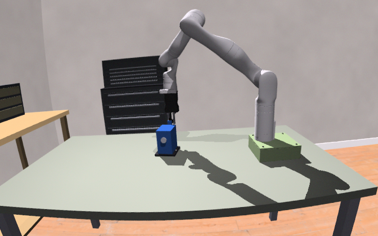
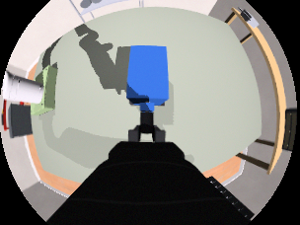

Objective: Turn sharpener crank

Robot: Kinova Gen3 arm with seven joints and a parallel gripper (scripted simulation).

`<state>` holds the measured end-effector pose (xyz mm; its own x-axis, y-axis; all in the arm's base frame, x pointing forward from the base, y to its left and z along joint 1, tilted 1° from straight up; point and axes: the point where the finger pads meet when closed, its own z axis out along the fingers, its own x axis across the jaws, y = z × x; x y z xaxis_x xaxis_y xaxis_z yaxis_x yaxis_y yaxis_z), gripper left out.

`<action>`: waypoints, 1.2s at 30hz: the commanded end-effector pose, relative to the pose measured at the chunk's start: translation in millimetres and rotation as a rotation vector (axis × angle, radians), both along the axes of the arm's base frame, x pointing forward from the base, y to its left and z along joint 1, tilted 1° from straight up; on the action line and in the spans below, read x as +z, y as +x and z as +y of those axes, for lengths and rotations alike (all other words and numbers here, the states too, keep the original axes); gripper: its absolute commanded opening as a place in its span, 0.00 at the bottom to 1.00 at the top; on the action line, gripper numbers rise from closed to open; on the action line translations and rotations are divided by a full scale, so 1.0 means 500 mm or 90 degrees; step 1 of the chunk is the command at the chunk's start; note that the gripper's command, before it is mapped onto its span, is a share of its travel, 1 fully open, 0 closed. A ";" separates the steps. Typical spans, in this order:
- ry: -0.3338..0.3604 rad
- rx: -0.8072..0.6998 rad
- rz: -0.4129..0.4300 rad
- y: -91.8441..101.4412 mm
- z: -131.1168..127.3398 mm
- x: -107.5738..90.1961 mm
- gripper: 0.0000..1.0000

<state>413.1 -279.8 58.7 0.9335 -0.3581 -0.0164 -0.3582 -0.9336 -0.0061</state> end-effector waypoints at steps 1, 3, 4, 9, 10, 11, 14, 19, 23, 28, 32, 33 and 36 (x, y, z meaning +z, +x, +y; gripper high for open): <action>-0.001 0.000 -0.002 0.002 -0.001 0.002 0.00; -0.001 0.000 -0.002 0.002 -0.001 0.002 0.00; -0.001 0.000 -0.002 0.002 -0.001 0.002 0.00; -0.001 0.000 -0.002 0.002 -0.001 0.002 0.00; -0.001 0.000 -0.002 0.002 -0.001 0.002 0.00; -0.001 0.000 -0.002 0.002 -0.001 0.002 0.00; -0.001 0.000 -0.002 0.002 -0.001 0.002 0.00; -0.001 0.000 -0.002 0.002 -0.001 0.002 0.97; -0.001 0.000 -0.002 0.002 -0.001 0.002 0.97; -0.001 0.000 -0.002 0.002 -0.001 0.002 0.97; -0.001 0.000 -0.002 0.002 -0.001 0.002 0.97; -0.001 0.000 -0.002 0.002 -0.001 0.002 0.97; -0.001 0.000 -0.002 0.002 -0.001 0.002 0.97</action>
